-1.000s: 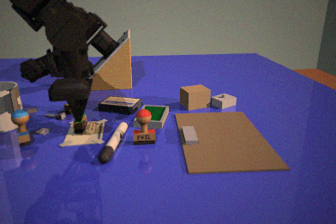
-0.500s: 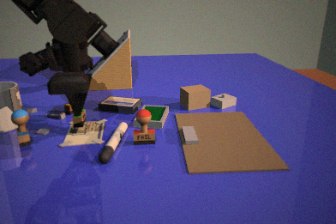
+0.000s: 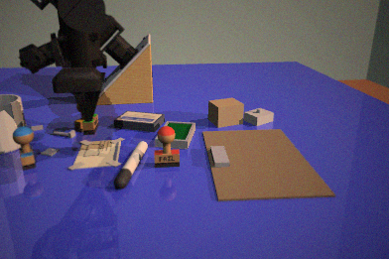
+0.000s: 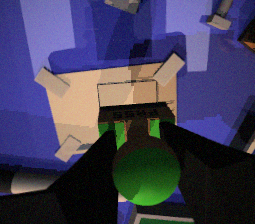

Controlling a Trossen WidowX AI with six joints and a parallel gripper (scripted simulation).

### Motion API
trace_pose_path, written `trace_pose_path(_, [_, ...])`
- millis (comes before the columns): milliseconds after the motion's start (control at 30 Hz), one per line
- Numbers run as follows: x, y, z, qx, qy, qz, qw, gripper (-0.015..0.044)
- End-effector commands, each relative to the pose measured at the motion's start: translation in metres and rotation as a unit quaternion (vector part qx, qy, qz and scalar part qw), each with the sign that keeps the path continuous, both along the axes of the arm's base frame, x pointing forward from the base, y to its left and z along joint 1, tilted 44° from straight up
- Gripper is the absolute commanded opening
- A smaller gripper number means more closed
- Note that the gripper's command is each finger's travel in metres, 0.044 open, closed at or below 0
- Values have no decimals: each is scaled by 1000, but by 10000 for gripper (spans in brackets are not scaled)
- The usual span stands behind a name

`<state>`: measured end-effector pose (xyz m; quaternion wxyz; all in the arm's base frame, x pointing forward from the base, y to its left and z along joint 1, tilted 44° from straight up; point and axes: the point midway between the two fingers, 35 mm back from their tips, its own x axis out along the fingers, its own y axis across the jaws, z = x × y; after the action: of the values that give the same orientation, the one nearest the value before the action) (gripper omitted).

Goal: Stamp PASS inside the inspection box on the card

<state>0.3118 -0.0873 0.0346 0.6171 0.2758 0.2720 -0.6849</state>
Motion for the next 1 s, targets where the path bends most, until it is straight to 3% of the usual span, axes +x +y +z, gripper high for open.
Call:
trace_pose_path(0, [2,6,6,2,-3,0,1000,0])
trace_pose_path(533, [2,22,21,2,-3,0,1000,0])
trace_pose_path(967, [-19,90,-33,19,-5,5,1000,0])
